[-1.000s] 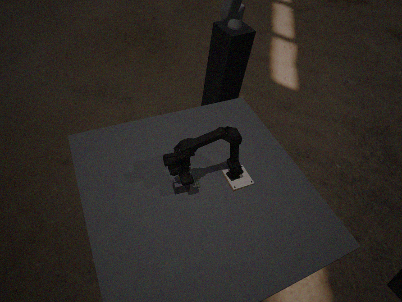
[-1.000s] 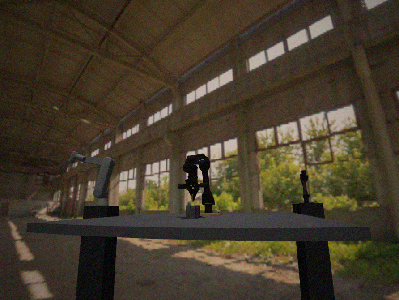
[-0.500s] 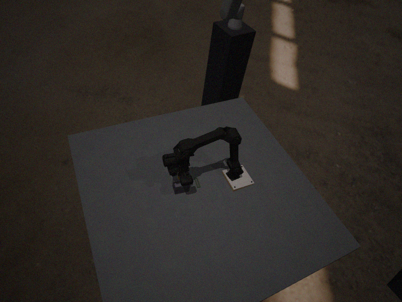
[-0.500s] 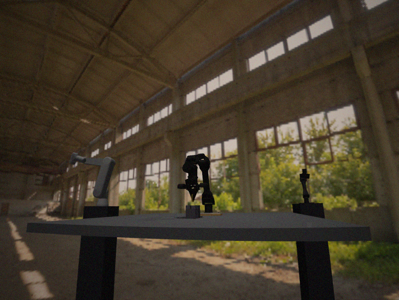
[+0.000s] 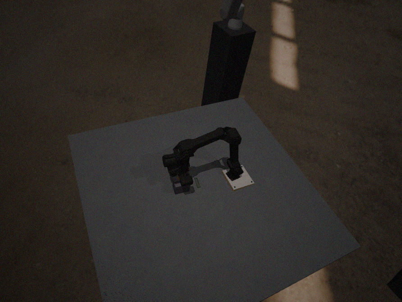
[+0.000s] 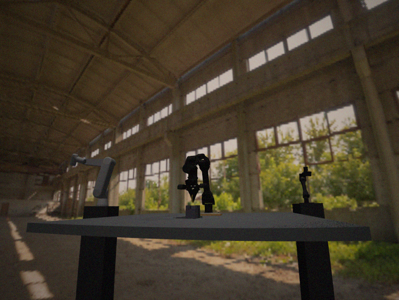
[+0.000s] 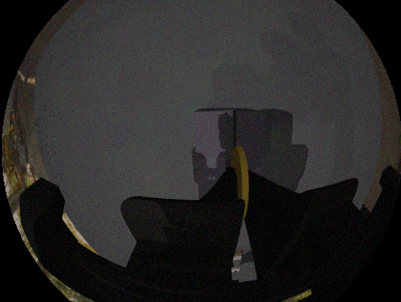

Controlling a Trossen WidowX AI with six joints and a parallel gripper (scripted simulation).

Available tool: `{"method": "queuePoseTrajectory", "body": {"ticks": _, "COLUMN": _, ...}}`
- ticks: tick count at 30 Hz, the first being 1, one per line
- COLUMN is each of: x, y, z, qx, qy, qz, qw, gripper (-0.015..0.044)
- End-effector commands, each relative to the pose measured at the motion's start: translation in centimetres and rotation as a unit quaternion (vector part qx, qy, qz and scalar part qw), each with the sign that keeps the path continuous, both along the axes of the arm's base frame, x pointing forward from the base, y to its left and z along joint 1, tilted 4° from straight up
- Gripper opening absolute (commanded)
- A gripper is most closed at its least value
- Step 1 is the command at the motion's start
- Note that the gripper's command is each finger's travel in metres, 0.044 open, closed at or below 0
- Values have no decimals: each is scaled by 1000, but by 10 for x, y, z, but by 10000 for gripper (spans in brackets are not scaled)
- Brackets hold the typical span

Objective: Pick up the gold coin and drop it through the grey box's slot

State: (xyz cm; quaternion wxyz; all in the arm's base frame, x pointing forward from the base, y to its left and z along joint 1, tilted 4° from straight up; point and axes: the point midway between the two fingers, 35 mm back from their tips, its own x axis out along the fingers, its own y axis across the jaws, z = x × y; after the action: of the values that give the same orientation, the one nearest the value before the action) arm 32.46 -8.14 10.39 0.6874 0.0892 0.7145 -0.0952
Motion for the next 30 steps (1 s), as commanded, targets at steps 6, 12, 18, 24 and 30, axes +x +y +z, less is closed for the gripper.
{"method": "queuePoseTrajectory", "body": {"ticks": 6, "x": 0, "y": 0, "z": -5, "qx": 0, "qy": 0, "qz": 0, "qw": 1000, "gripper": 0}}
{"method": "queuePoseTrajectory", "body": {"ticks": 12, "x": -1, "y": 0, "z": -8, "qx": 0, "qy": 0, "qz": -1, "qw": 1000, "gripper": 0}}
{"method": "queuePoseTrajectory", "body": {"ticks": 18, "x": -1, "y": 0, "z": -11, "qx": 0, "qy": 0, "qz": -1, "qw": 1000, "gripper": 0}}
{"method": "queuePoseTrajectory", "body": {"ticks": 24, "x": -1, "y": 0, "z": -14, "qx": 0, "qy": 0, "qz": -1, "qw": 1000, "gripper": 0}}
{"method": "queuePoseTrajectory", "body": {"ticks": 30, "x": -1, "y": 0, "z": -13, "qx": 0, "qy": 0, "qz": 0, "qw": 1000, "gripper": 79}}
